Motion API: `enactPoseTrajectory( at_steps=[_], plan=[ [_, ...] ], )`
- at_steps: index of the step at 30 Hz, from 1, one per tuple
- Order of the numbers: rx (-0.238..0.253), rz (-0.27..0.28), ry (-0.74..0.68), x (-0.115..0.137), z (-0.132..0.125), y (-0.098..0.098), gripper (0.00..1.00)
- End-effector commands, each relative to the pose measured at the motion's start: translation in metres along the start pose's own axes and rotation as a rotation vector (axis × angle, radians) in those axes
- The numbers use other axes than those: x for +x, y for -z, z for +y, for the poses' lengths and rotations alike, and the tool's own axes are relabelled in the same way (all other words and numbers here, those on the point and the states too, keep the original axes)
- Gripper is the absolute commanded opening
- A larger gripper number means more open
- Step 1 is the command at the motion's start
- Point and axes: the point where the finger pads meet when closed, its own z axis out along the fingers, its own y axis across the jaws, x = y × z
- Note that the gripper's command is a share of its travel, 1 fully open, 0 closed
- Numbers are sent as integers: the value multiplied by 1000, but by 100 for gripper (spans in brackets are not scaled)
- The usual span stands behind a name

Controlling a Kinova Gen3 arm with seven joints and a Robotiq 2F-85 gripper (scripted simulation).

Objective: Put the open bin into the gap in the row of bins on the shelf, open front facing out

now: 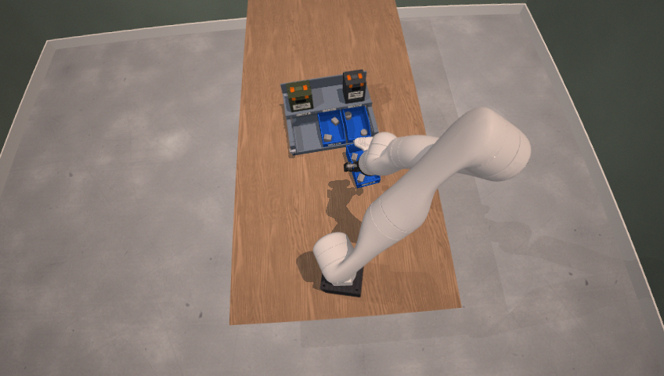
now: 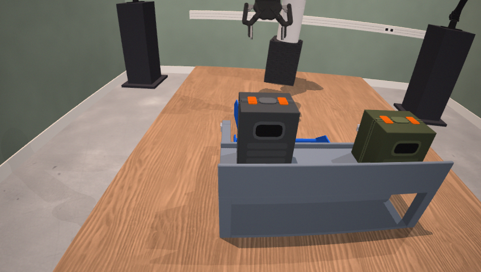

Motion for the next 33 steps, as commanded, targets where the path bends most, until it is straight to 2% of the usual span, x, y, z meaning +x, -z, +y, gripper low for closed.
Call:
enactPoseTrajectory(
  at_steps=[1, 6, 18, 23, 33],
  plan=[
    [-4, 6, 3, 0, -1, 0, 100],
    [-4, 6, 3, 31, -36, -16, 100],
    [-4, 6, 3, 31, -36, -16, 100],
    [-4, 6, 3, 64, -75, -34, 100],
    [-4, 6, 3, 64, -75, -34, 100]
  ],
)
